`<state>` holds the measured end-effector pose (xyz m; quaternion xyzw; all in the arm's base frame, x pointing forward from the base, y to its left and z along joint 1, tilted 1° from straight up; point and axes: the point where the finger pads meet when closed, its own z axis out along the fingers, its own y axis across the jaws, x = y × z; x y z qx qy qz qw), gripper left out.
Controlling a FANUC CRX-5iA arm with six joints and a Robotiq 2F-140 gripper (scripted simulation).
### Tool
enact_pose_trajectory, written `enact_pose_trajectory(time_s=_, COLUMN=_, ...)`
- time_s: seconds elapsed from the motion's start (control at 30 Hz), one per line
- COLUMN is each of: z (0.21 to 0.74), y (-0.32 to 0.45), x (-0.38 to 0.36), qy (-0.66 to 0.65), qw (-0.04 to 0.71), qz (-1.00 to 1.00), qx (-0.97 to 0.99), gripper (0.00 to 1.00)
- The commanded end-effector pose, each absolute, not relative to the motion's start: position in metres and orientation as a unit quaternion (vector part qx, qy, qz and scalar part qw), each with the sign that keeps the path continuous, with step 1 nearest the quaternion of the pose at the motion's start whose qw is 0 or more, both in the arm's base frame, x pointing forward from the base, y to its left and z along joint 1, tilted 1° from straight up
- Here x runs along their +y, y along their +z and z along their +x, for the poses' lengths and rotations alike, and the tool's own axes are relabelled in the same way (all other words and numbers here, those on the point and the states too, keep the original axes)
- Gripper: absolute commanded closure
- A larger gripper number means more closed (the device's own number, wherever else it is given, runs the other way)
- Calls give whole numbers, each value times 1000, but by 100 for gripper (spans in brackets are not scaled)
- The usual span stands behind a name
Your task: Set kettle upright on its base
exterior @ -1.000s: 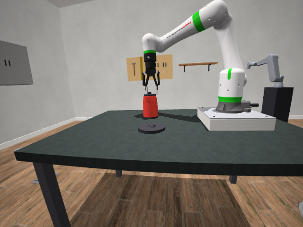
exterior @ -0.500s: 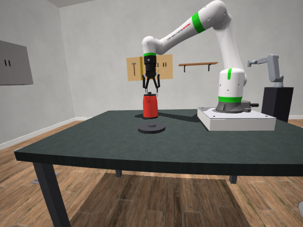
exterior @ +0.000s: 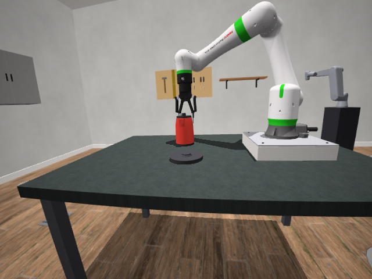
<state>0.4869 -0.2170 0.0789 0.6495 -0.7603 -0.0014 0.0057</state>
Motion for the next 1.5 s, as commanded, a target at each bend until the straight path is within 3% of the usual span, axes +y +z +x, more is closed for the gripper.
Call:
enact_pose_trajectory(time_s=0.0, z=487, y=77, x=-217, qy=-1, qw=6, qz=650, qx=-760, gripper=53)
enact_pose_trajectory(time_s=1.3, z=487, y=76, x=-217, qy=-1, qw=6, qz=650, qx=-760, gripper=53)
enact_pose_trajectory(time_s=1.33, z=487, y=76, x=-217, qy=-1, qw=6, qz=650, qx=-760, gripper=100)
enact_pose_trajectory(time_s=1.47, z=487, y=76, x=-217, qy=-1, qw=6, qz=650, qx=-760, gripper=100)
